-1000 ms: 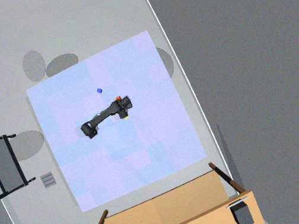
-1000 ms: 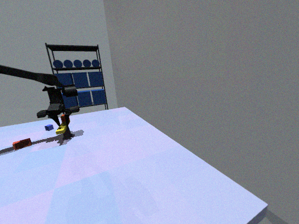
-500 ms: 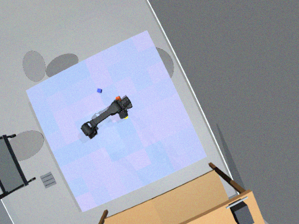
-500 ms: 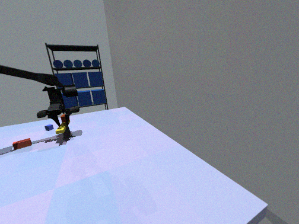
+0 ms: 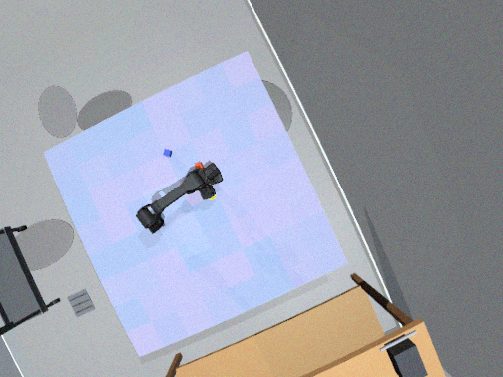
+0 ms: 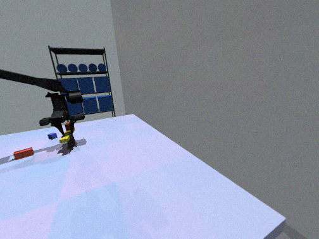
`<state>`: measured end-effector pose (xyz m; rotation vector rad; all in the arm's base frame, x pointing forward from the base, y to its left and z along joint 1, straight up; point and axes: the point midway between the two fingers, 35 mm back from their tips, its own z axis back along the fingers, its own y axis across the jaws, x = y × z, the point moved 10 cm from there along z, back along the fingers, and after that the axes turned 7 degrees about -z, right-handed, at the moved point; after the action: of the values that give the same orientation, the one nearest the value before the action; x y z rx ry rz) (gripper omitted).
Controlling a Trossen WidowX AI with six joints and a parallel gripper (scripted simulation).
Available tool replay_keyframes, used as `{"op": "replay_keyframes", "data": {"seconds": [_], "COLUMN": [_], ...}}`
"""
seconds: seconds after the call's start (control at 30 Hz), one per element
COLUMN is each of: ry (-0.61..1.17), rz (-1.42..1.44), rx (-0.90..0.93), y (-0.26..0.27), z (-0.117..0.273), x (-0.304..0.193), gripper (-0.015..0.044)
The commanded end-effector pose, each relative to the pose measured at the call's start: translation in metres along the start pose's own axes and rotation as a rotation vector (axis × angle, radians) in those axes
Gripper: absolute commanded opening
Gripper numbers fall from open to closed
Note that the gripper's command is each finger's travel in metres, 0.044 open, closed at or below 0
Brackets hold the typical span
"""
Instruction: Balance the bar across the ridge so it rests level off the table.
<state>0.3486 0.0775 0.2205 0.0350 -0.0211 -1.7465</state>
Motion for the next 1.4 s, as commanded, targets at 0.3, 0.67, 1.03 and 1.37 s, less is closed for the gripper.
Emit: {"op": "replay_keyframes", "data": {"seconds": [0.3, 0.67, 1.03, 1.37], "ry": [0.000, 0.000, 0.000, 0.009], "rz": [0.000, 0.000, 0.000, 0.000], "rx": [-0.001, -0.001, -0.001, 0.022], "y": [0.000, 0.000, 0.000, 0.002], "z": [0.000, 0.000, 0.000, 0.044], "x": [0.000, 0.000, 0.000, -0.001], "gripper": [0.0173, 0.0185, 0.0369, 0.0440]}}
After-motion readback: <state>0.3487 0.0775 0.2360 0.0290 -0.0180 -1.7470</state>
